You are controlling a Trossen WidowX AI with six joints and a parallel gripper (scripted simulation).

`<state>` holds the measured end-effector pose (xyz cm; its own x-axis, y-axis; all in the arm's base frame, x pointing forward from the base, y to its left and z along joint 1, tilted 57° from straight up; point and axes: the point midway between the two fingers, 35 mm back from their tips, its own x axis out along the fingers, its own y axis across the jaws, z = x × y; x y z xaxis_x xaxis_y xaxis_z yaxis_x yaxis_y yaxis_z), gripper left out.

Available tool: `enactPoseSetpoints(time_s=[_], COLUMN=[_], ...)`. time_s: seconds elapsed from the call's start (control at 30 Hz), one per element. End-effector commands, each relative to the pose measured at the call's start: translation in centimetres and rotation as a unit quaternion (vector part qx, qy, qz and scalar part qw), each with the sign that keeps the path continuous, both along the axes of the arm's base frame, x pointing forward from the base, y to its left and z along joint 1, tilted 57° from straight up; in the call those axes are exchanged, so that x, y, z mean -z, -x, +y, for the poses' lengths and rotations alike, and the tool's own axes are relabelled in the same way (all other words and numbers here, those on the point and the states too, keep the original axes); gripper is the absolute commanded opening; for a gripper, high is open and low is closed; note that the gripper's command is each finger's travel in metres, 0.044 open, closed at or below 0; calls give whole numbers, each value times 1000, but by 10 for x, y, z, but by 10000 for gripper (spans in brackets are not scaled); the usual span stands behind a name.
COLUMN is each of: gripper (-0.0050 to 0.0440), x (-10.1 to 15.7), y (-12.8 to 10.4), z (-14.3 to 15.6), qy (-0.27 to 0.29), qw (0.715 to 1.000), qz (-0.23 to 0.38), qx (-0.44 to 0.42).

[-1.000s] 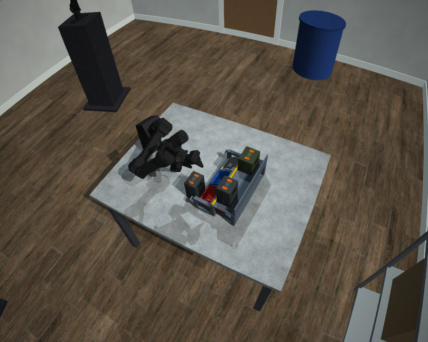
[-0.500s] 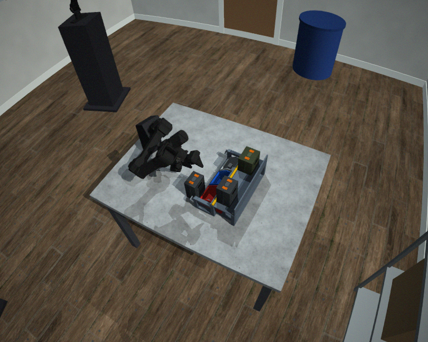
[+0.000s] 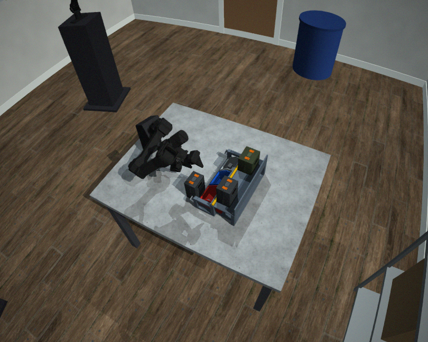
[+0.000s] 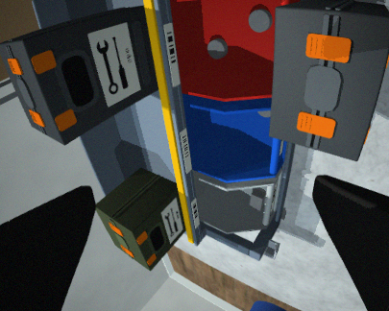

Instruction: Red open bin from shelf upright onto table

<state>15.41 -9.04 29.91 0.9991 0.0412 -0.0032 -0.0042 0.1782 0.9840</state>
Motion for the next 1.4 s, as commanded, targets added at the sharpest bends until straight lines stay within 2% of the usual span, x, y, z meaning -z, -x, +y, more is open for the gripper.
enactPoseSetpoints(time_s=[0.0, 0.07, 0.47, 0.5, 0.63, 1.03, 1.07, 1.2, 1.37], gripper=[440, 440, 440, 440, 440, 440, 440, 440, 440], x=[15, 26, 26, 5, 30, 30, 6, 30, 30], y=[-20, -34, -34, -8, -41, -41, -9, -42, -42], z=[-10, -17, -17, -3, -18, -18, 0, -17, -17], qy=[3, 4, 4, 2, 3, 3, 0, 1, 1], qw=[997, 992, 992, 1000, 992, 992, 1000, 992, 992], qz=[65, 108, 108, 22, 109, 109, 22, 108, 108], qx=[43, 71, 71, 14, 71, 71, 8, 65, 65])
